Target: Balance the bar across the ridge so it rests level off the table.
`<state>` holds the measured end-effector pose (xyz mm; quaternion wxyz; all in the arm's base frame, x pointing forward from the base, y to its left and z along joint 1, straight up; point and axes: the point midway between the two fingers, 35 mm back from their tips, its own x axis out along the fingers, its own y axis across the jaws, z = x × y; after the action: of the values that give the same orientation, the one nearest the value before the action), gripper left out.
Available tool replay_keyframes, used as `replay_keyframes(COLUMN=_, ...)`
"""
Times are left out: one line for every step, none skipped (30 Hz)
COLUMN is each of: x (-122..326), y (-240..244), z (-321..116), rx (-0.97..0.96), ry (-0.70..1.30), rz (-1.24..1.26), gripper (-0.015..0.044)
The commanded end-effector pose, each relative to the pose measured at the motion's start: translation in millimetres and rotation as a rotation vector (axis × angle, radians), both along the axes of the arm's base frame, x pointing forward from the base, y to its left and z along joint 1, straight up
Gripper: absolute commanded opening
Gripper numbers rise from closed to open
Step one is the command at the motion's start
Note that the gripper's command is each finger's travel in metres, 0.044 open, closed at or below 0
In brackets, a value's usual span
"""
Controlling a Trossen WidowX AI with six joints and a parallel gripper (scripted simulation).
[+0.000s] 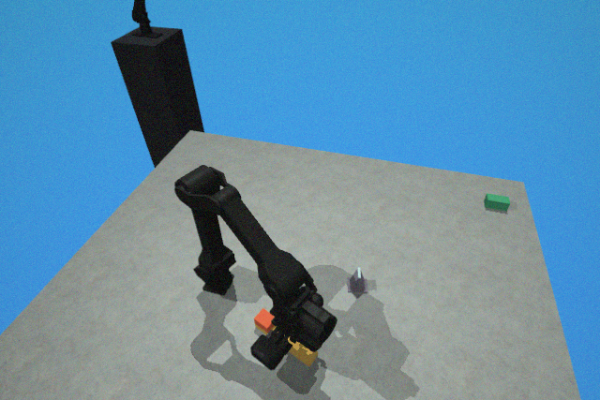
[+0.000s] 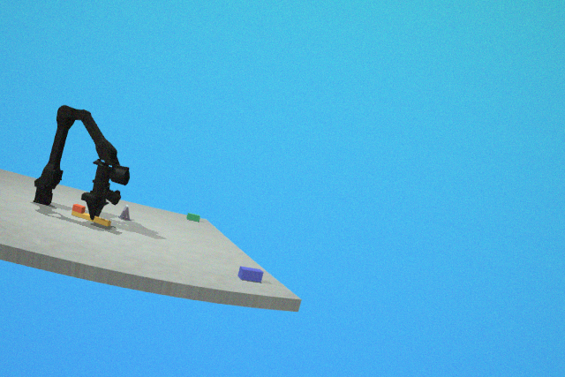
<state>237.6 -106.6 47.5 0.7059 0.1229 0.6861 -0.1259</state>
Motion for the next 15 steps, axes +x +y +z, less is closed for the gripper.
replay_keyframes(x=0.0, y=0.1, z=0.0, rx=0.000, ry=0.000, rz=0.000, gripper=0.0118)
replay_keyframes(x=0.0, y=0.1, z=0.0, rx=0.000, ry=0.000, rz=0.000, gripper=0.0111)
replay_keyframes(x=0.0, y=0.1, z=0.0, rx=0.000, ry=0.000, rz=0.000, gripper=0.0105)
replay_keyframes(x=0.0, y=0.1, z=0.0, rx=0.000, ry=0.000, rz=0.000, gripper=0.0098)
replay_keyframes(x=0.0, y=0.1, z=0.0, rx=0.000, ry=0.000, rz=0.000, gripper=0.0091)
replay_keyframes(x=0.0, y=0.1, z=0.0, rx=0.000, ry=0.000, rz=0.000, gripper=0.0085)
replay_keyframes(x=0.1, y=0.0, z=0.4, rx=0.000, ry=0.000, rz=0.000, gripper=0.0058)
replay_keyframes(x=0.3, y=-0.1, z=1.7, rx=0.000, ry=0.000, rz=0.000, gripper=0.0032)
replay_keyframes(x=0.7, y=-0.2, z=3.7, rx=0.000, ry=0.000, rz=0.000, gripper=0.0006)
replay_keyframes(x=1.1, y=-0.4, z=6.2, rx=0.000, ry=0.000, rz=0.000, gripper=0.0000)
replay_keyframes(x=1.5, y=-0.6, z=8.7, rx=0.000, ry=0.000, rz=0.000, gripper=0.0000)
replay_keyframes(x=1.8, y=-0.8, z=11.1, rx=0.000, ry=0.000, rz=0.000, gripper=0.0000)
replay_keyframes(x=2.2, y=-1.0, z=13.6, rx=0.000, ry=0.000, rz=0.000, gripper=0.0000)
replay_keyframes(x=2.5, y=-1.1, z=16.2, rx=0.000, ry=0.000, rz=0.000, gripper=0.0000)
replay_keyframes(x=2.8, y=-1.3, z=18.7, rx=0.000, ry=0.000, rz=0.000, gripper=0.0000)
